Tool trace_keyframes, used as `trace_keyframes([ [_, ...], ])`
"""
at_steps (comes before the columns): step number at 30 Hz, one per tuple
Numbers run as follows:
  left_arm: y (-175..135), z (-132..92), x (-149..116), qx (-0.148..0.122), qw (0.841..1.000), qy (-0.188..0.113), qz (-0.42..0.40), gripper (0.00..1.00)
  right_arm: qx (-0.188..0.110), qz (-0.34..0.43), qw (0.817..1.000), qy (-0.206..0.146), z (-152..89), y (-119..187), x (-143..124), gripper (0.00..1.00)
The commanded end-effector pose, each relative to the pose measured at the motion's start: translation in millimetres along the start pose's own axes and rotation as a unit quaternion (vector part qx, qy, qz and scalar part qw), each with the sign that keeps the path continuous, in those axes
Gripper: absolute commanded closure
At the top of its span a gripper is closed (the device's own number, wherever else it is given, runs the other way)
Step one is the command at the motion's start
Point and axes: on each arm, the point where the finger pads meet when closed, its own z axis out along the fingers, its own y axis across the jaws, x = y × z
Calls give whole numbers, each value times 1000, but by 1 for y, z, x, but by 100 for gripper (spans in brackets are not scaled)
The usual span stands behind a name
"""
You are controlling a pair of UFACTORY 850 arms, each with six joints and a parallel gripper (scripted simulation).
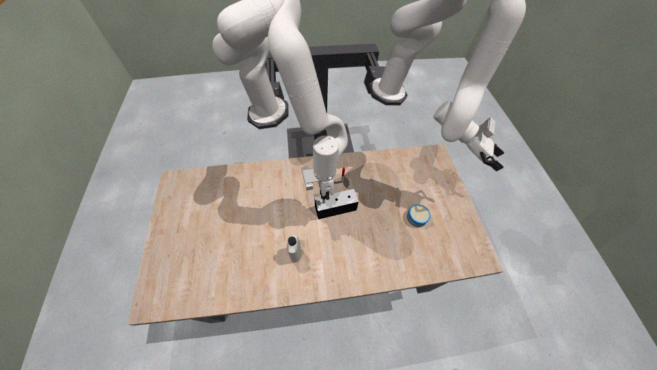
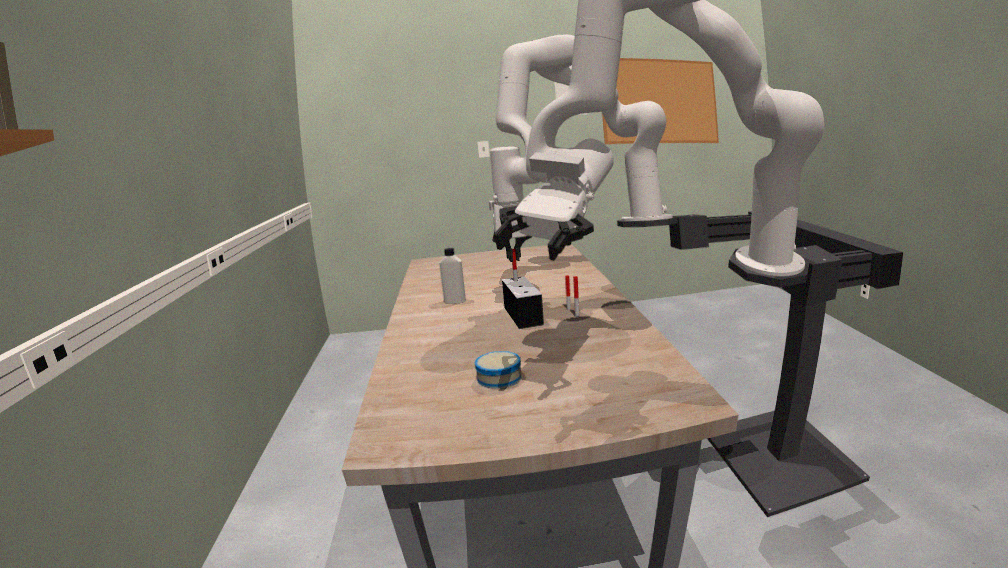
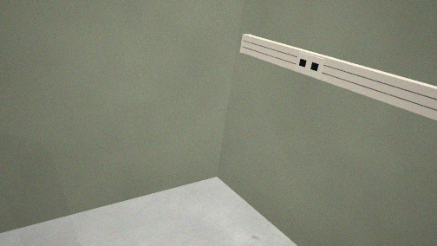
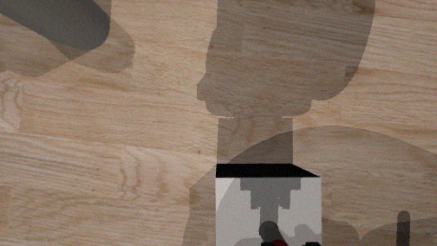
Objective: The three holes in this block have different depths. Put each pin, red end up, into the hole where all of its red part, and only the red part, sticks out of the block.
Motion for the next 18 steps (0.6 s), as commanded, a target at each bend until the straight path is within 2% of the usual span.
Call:
trace_keyframes([
  [1, 1, 0, 1, 0, 1000, 1, -1, 0, 1, 0, 1000, 0, -1, -1, 0, 100],
  [18, 1, 0, 1, 0, 1000, 1, -1, 0, 1, 0, 1000, -1, 3, 0, 0, 100],
])
